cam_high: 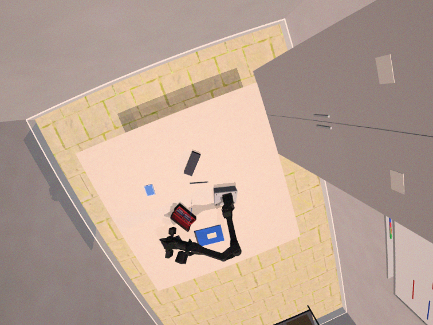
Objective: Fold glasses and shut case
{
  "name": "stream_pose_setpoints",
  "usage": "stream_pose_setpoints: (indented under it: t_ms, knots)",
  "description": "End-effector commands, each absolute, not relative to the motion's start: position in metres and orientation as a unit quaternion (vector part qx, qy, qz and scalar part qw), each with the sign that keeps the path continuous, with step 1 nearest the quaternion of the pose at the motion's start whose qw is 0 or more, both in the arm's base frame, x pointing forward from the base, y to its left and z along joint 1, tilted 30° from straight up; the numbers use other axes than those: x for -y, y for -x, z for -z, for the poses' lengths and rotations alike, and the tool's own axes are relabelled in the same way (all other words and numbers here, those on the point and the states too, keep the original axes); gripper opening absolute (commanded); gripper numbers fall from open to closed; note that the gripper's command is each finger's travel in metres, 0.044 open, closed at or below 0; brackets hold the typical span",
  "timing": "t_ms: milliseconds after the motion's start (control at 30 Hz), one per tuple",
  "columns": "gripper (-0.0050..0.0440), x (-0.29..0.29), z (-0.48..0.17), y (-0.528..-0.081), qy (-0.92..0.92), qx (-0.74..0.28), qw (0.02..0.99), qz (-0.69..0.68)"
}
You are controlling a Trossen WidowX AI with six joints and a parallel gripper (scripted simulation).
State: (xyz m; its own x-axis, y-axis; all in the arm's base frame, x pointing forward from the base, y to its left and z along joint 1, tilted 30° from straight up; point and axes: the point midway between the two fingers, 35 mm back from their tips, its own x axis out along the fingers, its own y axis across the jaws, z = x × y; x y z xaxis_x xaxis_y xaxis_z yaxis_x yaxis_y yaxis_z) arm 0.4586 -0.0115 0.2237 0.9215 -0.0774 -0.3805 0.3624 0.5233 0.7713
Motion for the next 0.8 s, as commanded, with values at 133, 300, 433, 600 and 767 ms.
stream_pose_setpoints:
  t_ms: [133,300,433,600,767]
  knots:
    - [0.0,0.009,-0.216,-0.449,-0.393,-0.195,0.892,0.111]
    - [0.0,0.007,-0.207,-0.441,-0.32,-0.233,0.914,0.092]
    - [0.0,0.005,-0.2,-0.435,-0.261,-0.262,0.926,0.073]
    - [0.0,0.003,-0.192,-0.426,-0.187,-0.296,0.936,0.044]
    - [0.0,0.001,-0.187,-0.42,-0.143,-0.315,0.938,0.024]
